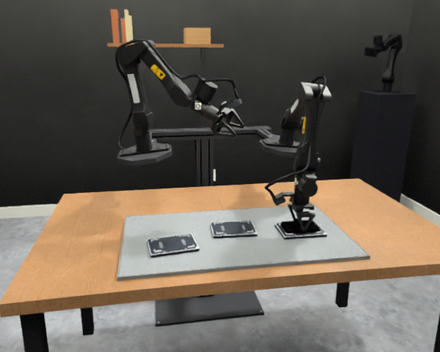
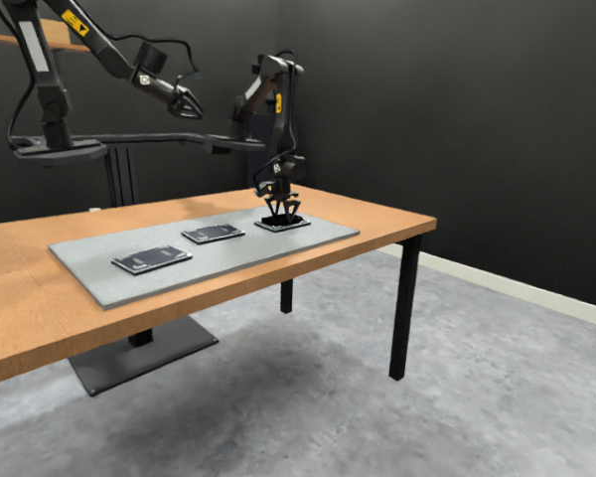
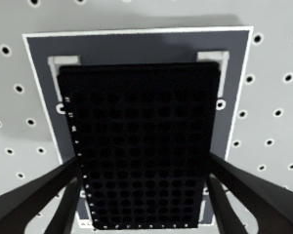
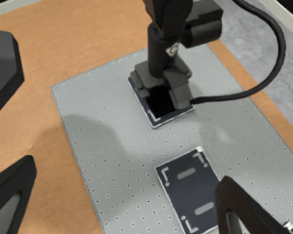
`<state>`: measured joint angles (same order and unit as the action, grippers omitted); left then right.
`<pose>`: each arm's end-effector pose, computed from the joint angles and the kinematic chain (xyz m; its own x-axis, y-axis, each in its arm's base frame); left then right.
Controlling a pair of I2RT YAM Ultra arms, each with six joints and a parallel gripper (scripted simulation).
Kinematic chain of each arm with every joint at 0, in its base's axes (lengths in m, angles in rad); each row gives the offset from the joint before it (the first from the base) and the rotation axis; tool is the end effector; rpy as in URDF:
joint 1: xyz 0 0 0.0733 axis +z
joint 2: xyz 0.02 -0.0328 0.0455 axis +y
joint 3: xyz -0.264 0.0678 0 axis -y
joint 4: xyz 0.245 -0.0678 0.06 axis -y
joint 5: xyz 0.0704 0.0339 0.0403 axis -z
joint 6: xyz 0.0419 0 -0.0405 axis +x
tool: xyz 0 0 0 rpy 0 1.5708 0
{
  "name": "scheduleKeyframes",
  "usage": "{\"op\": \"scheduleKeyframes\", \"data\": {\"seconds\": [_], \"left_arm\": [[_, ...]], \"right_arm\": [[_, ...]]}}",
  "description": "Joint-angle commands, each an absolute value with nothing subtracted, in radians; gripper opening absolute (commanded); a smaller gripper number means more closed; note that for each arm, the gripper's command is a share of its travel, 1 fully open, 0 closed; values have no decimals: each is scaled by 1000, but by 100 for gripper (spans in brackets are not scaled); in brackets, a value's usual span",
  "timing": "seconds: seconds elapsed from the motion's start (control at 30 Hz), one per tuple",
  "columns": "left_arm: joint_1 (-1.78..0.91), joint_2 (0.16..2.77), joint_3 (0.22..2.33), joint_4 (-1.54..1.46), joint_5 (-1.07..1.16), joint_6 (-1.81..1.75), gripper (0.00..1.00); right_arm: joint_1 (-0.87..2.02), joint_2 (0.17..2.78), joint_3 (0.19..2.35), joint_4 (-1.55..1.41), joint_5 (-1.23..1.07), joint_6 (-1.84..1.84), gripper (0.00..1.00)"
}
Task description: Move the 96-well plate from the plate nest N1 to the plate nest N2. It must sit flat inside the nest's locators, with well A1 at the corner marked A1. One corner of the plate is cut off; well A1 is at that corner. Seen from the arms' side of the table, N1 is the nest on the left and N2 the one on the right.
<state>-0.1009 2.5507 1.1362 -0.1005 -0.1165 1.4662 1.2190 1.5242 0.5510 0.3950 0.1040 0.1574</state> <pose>0.3415 -0.0286 -0.0787 -0.0106 0.9939 0.1096 0.9977 0.0032 0.0676 0.1026 0.2701 0.1523 -0.3277 -0.4402 -0.8360 -0.8630 0.4995 0.0752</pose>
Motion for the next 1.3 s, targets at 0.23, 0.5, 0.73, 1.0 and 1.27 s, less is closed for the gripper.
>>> {"op": "scheduleKeyframes", "data": {"seconds": [0.23,0.5,0.73,1.0,1.27], "left_arm": [[-119,2403,1085,-218,-115,1447,78],[-119,2399,1085,-223,-115,1449,78],[-119,2399,1085,-220,-115,1449,78],[-113,2408,1096,-210,-115,1453,78],[-113,2408,1096,-210,-115,1453,78]], "right_arm": [[1225,1503,534,392,108,149,100],[1185,1516,551,296,33,18,100],[984,1543,599,92,-123,-273,100],[768,1575,665,-120,-273,-557,100],[512,1597,733,-385,-470,-910,100]]}}
